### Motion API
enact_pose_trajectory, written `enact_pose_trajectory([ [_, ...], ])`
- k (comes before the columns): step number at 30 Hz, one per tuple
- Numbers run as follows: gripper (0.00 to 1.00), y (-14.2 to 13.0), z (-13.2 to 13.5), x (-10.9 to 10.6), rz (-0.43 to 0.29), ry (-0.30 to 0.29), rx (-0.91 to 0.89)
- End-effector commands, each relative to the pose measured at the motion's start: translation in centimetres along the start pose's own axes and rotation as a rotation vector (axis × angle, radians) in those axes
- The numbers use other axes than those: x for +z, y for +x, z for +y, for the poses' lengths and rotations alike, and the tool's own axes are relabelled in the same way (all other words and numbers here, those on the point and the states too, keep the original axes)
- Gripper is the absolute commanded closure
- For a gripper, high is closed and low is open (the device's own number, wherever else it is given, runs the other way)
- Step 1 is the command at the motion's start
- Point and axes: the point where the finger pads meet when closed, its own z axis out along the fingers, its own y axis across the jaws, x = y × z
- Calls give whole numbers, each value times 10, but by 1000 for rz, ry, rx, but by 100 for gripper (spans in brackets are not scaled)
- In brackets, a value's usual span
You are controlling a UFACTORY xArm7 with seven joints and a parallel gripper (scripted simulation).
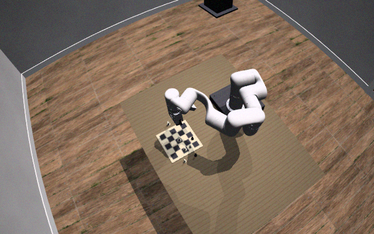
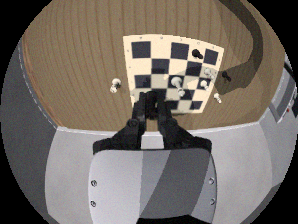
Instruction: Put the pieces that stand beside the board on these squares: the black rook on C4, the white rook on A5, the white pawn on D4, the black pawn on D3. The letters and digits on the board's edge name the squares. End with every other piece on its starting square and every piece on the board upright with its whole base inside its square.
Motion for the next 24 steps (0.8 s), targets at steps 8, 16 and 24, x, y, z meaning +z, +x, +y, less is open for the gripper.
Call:
enact_pose_trajectory([
  [8,100,3,59,-5,-8,8,18],
  [16,100,3,59,-5,-8,8,18],
  [24,100,3,59,8,-8,9,18],
])
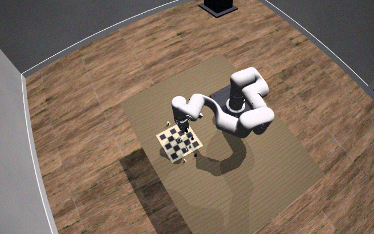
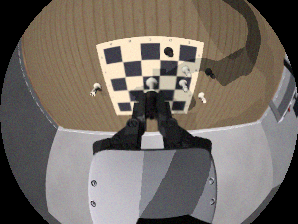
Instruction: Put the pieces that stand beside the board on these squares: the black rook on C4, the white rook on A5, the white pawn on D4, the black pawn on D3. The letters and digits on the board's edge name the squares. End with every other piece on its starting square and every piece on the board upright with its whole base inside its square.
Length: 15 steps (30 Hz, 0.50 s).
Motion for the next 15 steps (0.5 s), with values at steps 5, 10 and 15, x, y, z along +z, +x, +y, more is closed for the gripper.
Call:
enact_pose_trajectory([
  [5,100,-1,0,28,-3,0,-1],
  [10,100,-1,0,43,-3,0,-1],
  [15,100,-1,0,66,-3,0,-1],
])
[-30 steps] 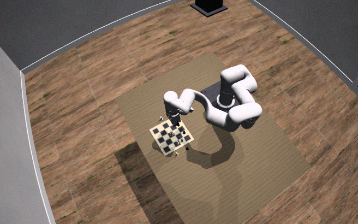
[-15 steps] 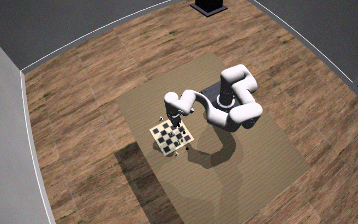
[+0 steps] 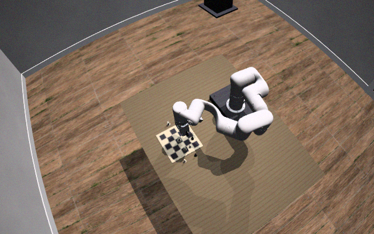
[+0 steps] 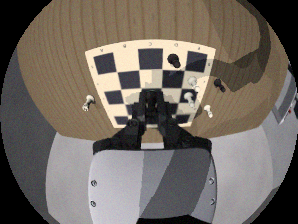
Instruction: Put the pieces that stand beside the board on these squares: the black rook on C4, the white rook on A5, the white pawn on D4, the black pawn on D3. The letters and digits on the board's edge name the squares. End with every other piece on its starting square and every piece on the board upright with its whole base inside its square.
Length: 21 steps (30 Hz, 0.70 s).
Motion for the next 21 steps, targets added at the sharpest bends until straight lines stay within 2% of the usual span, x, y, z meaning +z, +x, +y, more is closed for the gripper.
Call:
enact_pose_trajectory([
  [1,100,-2,0,23,-5,0,-1],
  [7,100,-2,0,40,-5,0,-1],
  [21,100,-2,0,43,-5,0,-1],
])
